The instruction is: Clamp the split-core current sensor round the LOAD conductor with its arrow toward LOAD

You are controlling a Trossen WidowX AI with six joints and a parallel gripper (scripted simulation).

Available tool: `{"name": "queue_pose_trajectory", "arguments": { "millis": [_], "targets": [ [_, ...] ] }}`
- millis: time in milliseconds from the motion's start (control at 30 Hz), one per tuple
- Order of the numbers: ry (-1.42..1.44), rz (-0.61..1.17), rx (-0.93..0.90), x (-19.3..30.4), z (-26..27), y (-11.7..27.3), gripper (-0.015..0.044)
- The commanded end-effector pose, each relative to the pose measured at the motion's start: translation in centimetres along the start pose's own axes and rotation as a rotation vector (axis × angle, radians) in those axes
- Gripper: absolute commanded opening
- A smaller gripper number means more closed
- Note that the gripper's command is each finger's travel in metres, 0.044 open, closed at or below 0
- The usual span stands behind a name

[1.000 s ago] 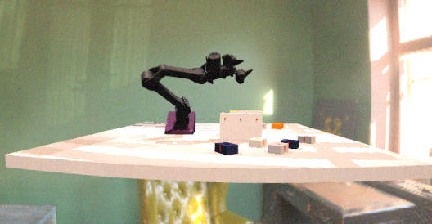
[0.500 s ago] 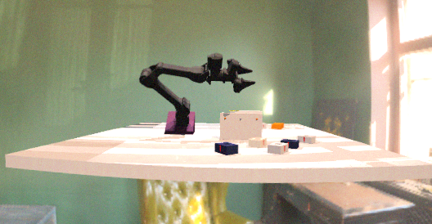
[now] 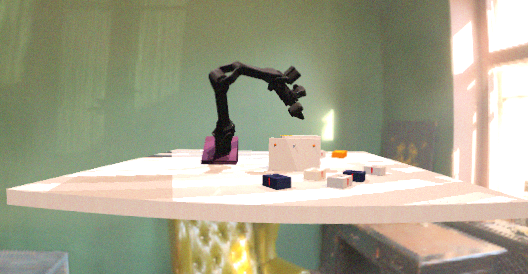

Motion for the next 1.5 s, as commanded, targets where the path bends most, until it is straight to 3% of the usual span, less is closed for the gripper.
{"name": "queue_pose_trajectory", "arguments": {
  "millis": [0, 200, 900, 1100, 1267, 1467],
  "targets": [
    [0.207, 0.204, 0.144, 3.5, 5.5, -1.9, 0.044],
    [0.507, 0.346, 0.353, 8.6, 10.8, -2.9, 0.044],
    [0.517, 0.349, 0.36, 8.8, 11.0, -2.9, 0.044],
    [0.253, 0.321, 0.512, 9.2, 4.4, -1.8, 0.0286],
    [-0.022, 0.266, 0.673, 11.2, -2.3, -0.2, 0.0286],
    [-0.057, 0.257, 0.693, 11.6, -3.2, 0.0, 0.0286]
  ]
}}
Point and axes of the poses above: the point midway between the two fingers, 35 mm back from their tips, its own y axis back along the fingers, its own z axis across the jaws, x = y × z, the point moved 8 cm from there along y, back along the fingers, and after that the axes turned 9 degrees about -y, right-handed, at the moved point
